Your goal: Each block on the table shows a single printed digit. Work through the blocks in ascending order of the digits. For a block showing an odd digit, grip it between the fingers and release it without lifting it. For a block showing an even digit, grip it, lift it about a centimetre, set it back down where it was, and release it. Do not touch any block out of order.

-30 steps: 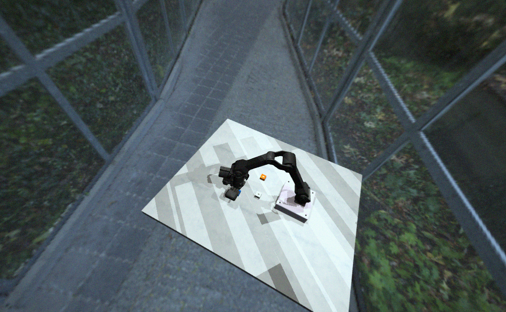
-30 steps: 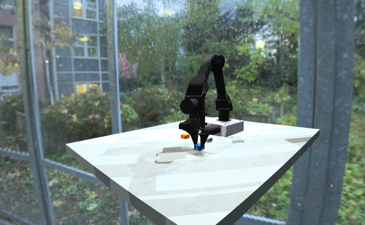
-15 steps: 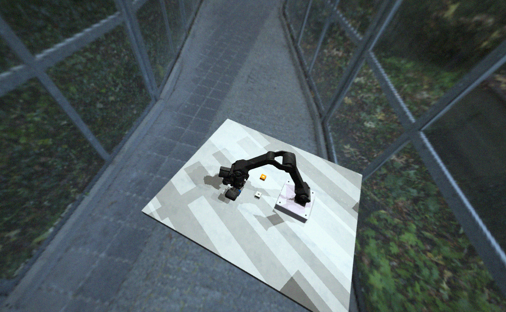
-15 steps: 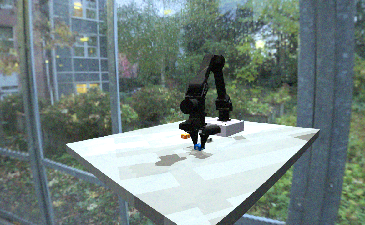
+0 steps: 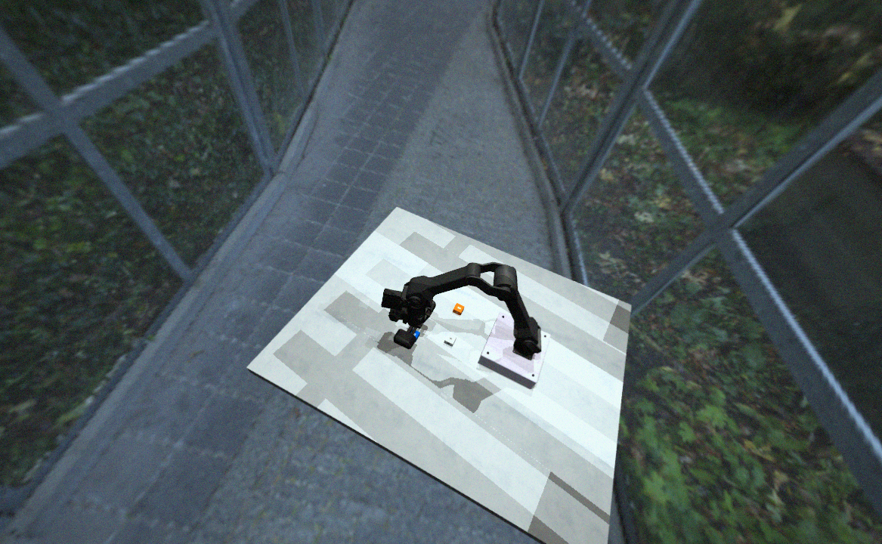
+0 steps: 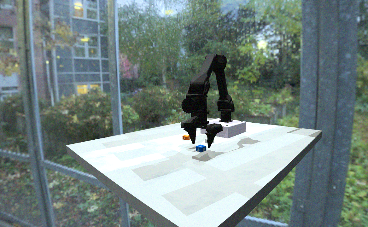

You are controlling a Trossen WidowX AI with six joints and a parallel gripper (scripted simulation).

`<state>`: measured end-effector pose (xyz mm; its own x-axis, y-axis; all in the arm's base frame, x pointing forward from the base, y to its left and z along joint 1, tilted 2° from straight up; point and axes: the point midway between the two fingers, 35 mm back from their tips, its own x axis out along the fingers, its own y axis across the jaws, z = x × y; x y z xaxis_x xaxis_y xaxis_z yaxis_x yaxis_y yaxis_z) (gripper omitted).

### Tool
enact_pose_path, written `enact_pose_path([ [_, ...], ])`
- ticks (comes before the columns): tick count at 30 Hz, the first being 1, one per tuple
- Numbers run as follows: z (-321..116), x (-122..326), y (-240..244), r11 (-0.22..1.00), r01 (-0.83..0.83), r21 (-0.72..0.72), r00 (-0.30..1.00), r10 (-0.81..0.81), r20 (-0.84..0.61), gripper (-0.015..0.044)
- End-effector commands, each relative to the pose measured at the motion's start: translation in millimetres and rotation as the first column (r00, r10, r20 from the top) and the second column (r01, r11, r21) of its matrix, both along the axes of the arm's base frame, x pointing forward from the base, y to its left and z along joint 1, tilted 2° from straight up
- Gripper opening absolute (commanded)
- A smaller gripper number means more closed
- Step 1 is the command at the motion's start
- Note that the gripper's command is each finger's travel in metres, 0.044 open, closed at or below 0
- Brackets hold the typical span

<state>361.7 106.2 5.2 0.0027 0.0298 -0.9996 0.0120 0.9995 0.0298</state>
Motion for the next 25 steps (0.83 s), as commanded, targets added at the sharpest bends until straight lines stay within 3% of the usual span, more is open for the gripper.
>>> enact_pose_path([
  [1,23,4,0,1.0,0.005,0.007,1.0,-0.005,0.027,0.04],
  [7,31,-4,10,1.0,0.005,0.008,1.0,-0.005,0.026,0.04],
  [16,102,-111,87,1.0,0.005,0.017,1.0,-0.005,0.015,0.04],
  [25,104,-115,89,1.0,0.005,0.017,1.0,-0.005,0.015,0.04],
])
